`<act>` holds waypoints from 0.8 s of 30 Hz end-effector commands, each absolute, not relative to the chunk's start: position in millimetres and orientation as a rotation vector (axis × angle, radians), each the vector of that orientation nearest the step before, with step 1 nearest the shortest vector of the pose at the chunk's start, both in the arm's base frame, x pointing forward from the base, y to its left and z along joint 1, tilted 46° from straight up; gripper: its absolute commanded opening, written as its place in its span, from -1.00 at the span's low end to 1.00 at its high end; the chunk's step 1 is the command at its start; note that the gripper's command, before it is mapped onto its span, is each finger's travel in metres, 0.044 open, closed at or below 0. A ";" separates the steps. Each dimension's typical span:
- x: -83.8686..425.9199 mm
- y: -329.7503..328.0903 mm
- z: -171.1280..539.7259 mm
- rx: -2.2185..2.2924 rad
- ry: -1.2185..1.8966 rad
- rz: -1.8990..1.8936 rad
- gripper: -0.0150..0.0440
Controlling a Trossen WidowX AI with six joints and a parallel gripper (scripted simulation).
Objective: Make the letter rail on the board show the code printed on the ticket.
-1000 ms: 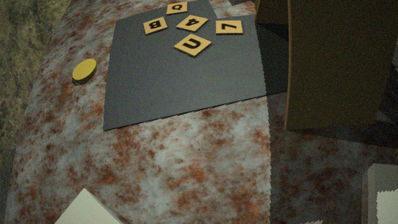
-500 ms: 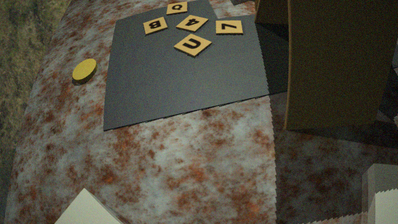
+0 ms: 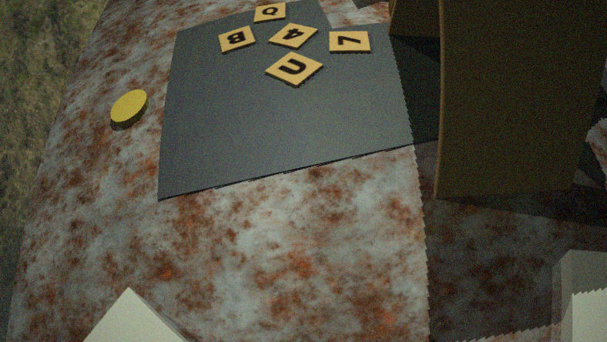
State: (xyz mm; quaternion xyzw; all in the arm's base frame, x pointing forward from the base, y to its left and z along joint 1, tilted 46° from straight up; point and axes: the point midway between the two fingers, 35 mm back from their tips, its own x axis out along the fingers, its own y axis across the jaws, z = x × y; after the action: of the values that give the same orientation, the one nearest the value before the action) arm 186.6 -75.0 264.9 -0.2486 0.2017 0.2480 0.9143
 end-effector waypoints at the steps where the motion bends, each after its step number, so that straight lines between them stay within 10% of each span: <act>1: 186.1 -74.0 264.7 -0.514 0.411 0.512 1.00; 6: 195.4 -99.0 241.4 -0.337 0.507 0.504 0.66; 24: 205.7 -184.1 -1.4 0.829 1.231 0.237 0.66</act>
State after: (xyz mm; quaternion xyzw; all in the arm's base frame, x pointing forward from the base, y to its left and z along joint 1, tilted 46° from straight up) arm 211.5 -184.6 38.7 0.3131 0.5179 0.1380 0.7840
